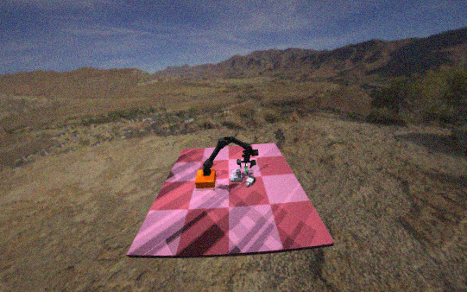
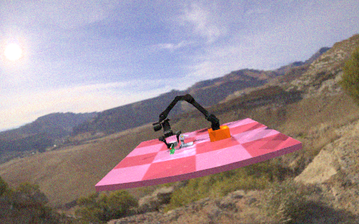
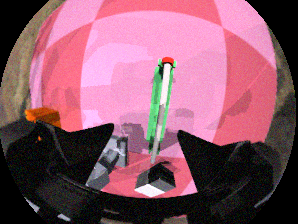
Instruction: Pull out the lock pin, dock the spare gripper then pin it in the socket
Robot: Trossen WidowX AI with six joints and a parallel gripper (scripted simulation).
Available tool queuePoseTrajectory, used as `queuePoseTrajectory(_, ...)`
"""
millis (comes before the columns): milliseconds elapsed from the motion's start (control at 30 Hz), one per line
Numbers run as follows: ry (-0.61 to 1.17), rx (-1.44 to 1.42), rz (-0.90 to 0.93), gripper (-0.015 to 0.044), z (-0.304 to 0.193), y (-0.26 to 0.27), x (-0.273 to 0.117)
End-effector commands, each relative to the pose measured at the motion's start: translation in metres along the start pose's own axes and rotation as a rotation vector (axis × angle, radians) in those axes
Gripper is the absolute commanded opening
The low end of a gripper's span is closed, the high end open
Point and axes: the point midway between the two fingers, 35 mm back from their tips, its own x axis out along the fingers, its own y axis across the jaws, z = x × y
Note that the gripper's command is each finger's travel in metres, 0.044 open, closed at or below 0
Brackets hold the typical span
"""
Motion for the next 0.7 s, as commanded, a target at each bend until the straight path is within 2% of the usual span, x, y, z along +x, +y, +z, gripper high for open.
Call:
queuePoseTrajectory(0,0.000,0.000,-0.002,0.0440,0.001,0.001,-0.011)
queuePoseTrajectory(667,0.011,0.001,0.051,0.0440,0.000,0.014,-0.041)
